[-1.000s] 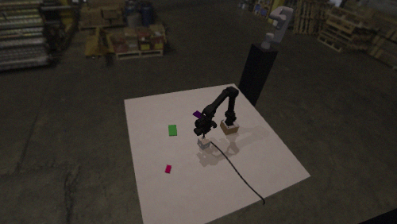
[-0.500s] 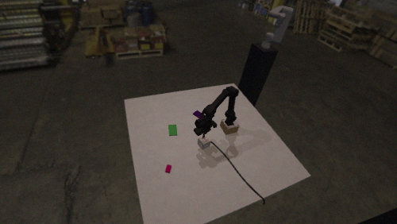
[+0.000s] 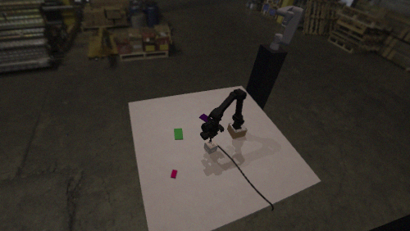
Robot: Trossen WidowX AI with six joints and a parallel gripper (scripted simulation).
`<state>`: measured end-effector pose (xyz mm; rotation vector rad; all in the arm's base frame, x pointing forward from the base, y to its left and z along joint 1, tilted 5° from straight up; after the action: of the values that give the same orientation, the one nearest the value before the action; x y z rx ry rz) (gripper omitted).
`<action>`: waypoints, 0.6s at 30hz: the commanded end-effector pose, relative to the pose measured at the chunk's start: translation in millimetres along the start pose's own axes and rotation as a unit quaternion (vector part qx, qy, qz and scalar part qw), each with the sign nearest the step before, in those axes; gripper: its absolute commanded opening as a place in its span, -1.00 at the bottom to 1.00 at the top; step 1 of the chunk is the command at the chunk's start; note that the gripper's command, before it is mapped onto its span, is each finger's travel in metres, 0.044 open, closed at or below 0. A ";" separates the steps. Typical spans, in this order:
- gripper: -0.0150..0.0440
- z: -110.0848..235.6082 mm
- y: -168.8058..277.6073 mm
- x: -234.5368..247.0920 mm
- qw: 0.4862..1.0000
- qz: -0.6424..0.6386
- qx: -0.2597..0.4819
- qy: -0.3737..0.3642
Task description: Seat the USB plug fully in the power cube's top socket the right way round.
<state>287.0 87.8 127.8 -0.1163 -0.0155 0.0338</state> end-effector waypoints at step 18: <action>-0.49 -3.1 -0.2 0.2 1.000 0.002 -0.002 0.000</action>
<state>287.0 87.6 125.7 -0.1164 -0.0155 0.0338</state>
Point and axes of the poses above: the point midway between the two fingers, 35 mm back from their tips, its own z axis back along the fingers, its own x axis across the jaws, y = z × x, the point moved 7 cm from there along z, back along the fingers, and after that the axes turned 11 degrees about -z, right-handed, at the moved point
